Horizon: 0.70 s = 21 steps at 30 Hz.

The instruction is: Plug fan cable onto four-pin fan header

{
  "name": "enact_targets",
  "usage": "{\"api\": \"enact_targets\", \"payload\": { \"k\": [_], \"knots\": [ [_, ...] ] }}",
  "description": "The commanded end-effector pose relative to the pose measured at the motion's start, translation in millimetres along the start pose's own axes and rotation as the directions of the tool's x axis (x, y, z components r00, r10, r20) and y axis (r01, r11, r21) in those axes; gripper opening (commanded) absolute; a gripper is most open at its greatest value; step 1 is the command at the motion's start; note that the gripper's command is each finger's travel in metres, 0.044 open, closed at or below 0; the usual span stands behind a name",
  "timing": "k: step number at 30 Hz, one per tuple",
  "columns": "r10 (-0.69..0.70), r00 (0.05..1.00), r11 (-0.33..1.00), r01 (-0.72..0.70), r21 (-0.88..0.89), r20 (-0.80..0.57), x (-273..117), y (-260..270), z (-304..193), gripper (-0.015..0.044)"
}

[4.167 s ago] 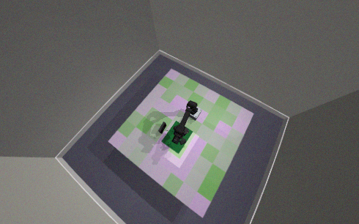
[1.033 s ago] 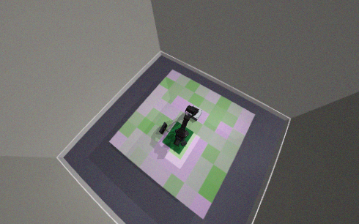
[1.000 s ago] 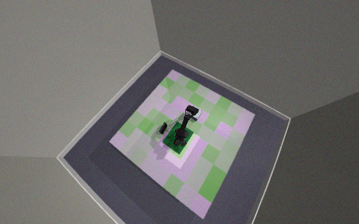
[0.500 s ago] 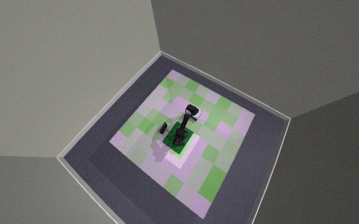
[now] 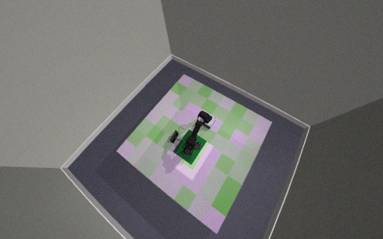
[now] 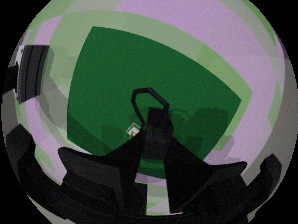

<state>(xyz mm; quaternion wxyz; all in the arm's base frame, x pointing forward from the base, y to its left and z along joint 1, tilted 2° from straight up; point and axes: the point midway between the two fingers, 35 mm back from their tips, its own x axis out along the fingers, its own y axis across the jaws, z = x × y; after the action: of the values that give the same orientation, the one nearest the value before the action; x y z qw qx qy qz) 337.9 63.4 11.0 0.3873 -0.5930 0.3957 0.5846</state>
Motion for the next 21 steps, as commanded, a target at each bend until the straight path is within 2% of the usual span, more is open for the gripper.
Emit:
{"api": "enact_targets", "payload": {
  "k": [1,11,21],
  "knots": [
    [0.003,1.0,0.986,-0.003,0.167,0.002,1,2,-3,0.0],
    [0.003,1.0,0.871,-0.003,0.491,0.001,1,5,-10,0.0],
    [0.003,1.0,0.653,-0.003,0.757,0.0,1,7,-16,0.0]
  ]
}}
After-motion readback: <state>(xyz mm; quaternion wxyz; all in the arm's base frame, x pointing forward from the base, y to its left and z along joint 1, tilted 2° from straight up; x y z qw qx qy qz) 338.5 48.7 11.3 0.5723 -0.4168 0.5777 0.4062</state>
